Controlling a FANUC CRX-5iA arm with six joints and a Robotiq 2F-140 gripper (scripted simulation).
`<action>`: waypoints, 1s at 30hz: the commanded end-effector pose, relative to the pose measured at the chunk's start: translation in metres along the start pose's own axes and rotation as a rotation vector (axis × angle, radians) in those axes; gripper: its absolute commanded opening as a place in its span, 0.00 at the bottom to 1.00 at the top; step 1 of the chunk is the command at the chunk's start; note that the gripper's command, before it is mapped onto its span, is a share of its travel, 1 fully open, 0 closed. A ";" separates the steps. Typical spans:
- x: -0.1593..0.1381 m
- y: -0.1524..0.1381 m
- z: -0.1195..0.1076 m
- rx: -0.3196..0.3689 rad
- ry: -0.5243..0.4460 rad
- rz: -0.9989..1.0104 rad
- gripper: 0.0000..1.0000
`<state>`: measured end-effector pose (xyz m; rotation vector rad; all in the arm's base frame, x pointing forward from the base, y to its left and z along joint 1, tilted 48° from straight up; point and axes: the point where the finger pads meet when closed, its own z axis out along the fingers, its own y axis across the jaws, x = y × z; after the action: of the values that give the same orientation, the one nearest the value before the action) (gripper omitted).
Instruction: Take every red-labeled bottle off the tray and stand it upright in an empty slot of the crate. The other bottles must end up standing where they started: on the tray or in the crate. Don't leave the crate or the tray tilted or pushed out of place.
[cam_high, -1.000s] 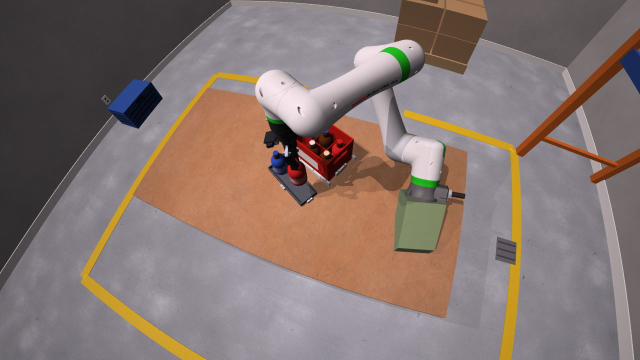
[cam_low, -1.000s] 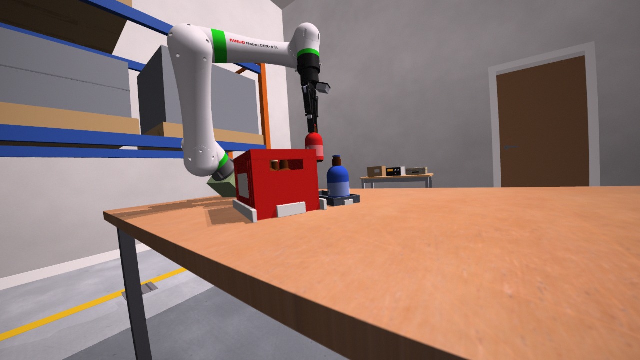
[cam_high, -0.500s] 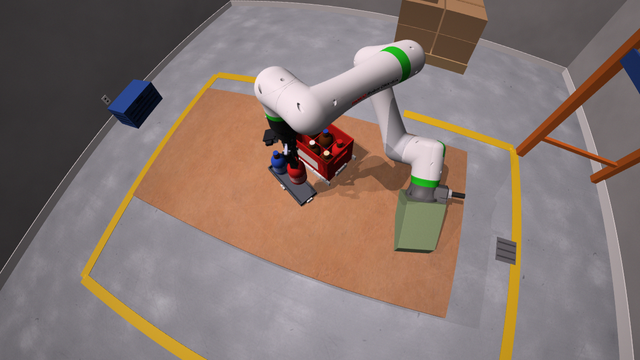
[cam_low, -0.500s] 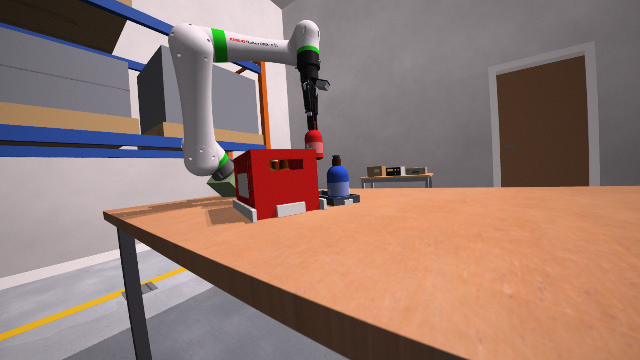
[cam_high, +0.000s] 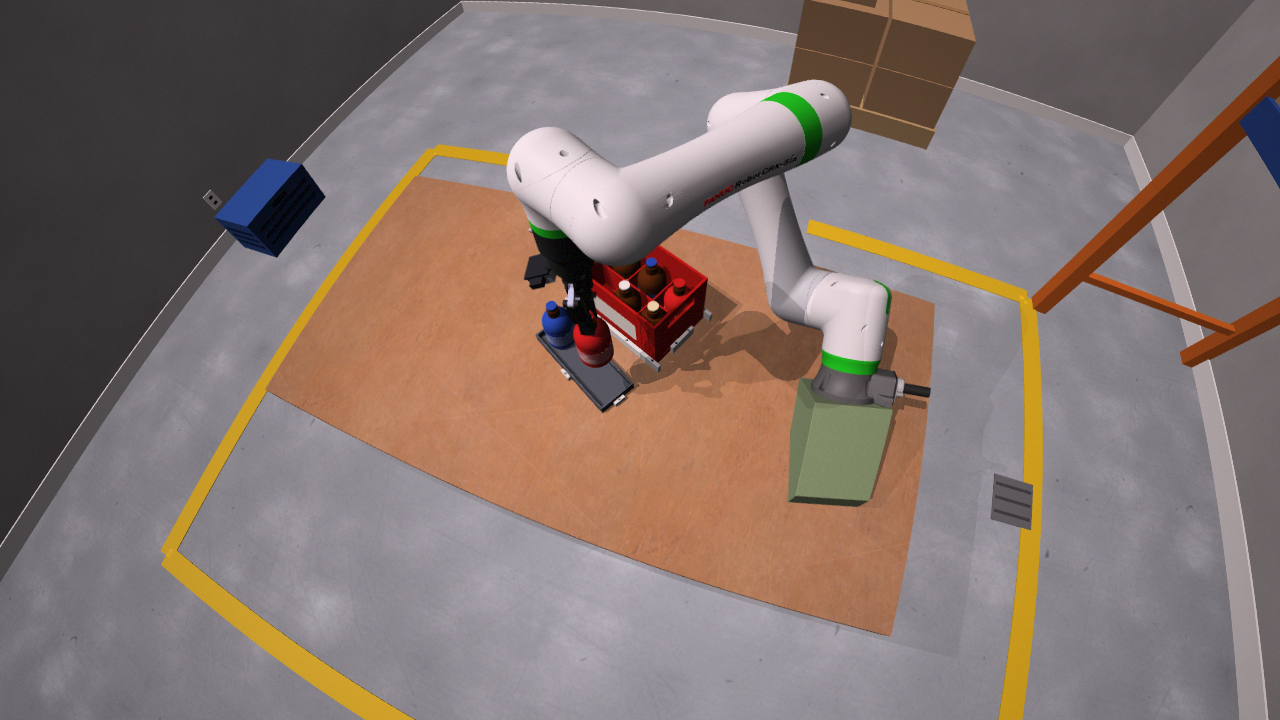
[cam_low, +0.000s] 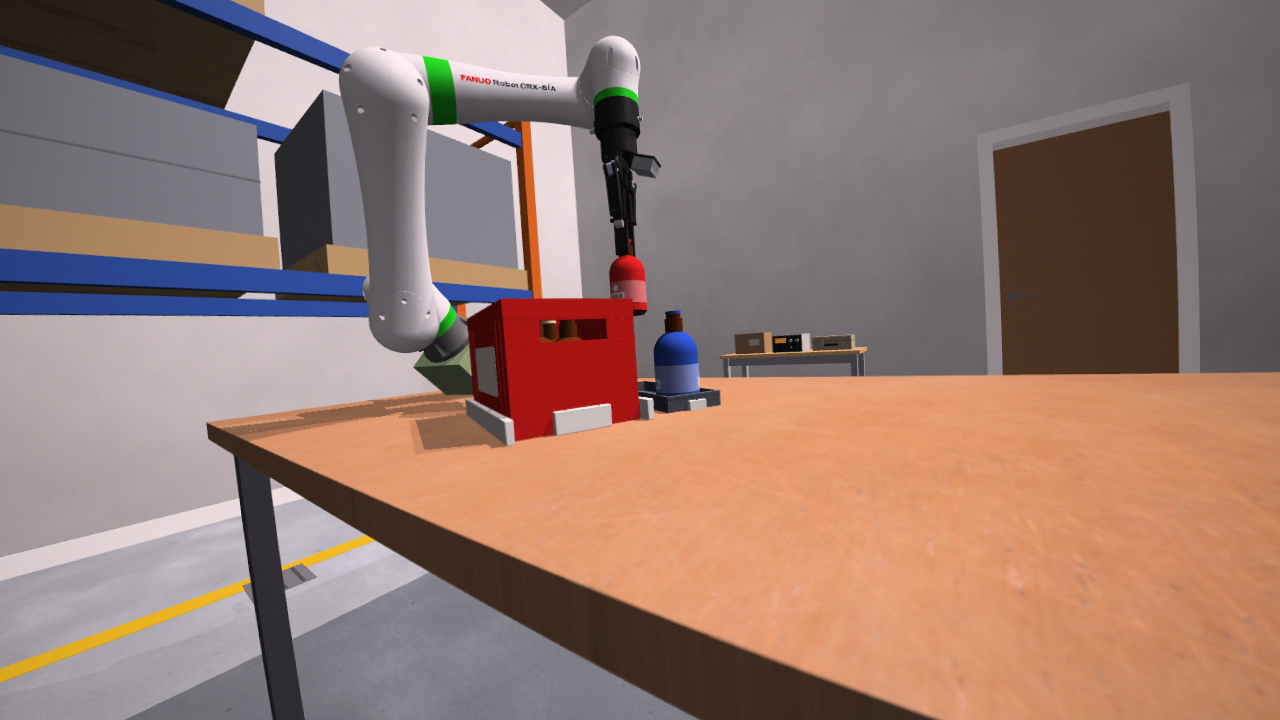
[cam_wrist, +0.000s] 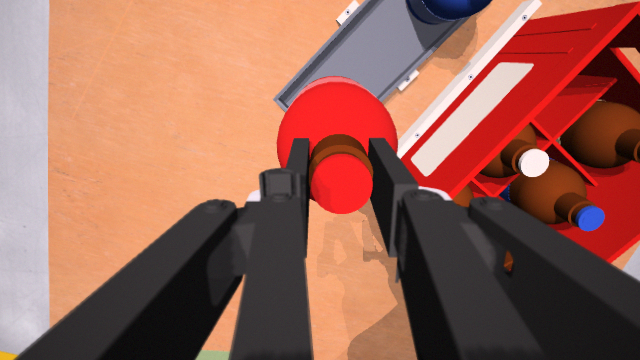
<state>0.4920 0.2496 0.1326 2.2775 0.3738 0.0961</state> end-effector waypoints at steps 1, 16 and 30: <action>0.000 0.000 -0.003 0.000 0.002 0.000 0.10; 0.000 0.000 -0.009 0.000 0.002 0.000 0.10; 0.000 0.000 -0.014 0.000 0.002 0.000 0.10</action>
<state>0.4897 0.2584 0.1406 2.2775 0.3738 0.0961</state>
